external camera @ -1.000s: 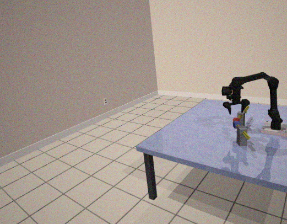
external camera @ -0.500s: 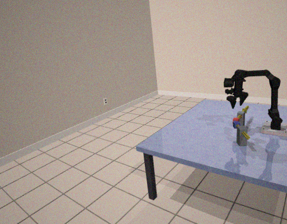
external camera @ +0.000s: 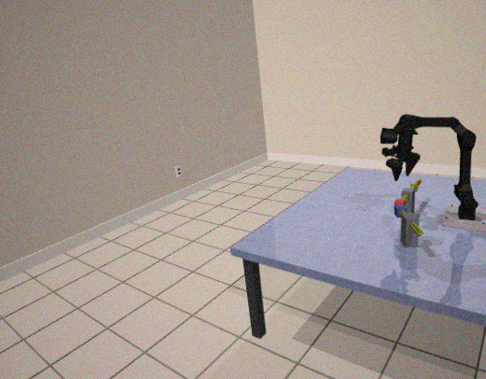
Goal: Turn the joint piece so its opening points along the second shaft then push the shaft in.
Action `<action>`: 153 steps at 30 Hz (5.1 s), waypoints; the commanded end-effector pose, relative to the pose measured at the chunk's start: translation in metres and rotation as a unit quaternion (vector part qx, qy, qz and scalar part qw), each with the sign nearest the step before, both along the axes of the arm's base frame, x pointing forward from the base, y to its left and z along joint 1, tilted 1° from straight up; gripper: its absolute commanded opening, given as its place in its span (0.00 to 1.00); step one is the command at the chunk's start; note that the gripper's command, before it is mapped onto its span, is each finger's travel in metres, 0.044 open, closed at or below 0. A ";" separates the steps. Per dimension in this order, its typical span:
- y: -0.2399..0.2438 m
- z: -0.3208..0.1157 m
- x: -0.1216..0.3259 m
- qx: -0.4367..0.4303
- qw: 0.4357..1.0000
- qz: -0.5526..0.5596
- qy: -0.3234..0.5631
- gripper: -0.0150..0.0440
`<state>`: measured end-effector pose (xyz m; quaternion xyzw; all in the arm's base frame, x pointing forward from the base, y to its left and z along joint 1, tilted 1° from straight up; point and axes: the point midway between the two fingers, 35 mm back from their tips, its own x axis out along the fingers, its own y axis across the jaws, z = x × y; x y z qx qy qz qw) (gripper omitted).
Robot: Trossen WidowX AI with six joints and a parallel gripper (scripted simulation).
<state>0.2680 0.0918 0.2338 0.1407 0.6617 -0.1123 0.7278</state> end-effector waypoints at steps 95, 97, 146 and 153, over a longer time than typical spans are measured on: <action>-0.315 -0.129 -0.027 0.060 0.796 -0.602 -0.018 1.00; -0.315 -0.130 -0.027 0.060 0.796 -0.602 -0.018 1.00; -0.315 -0.159 -0.023 0.060 0.796 -0.602 -0.018 0.39; -0.314 -0.159 -0.023 0.061 0.797 -0.600 -0.018 0.37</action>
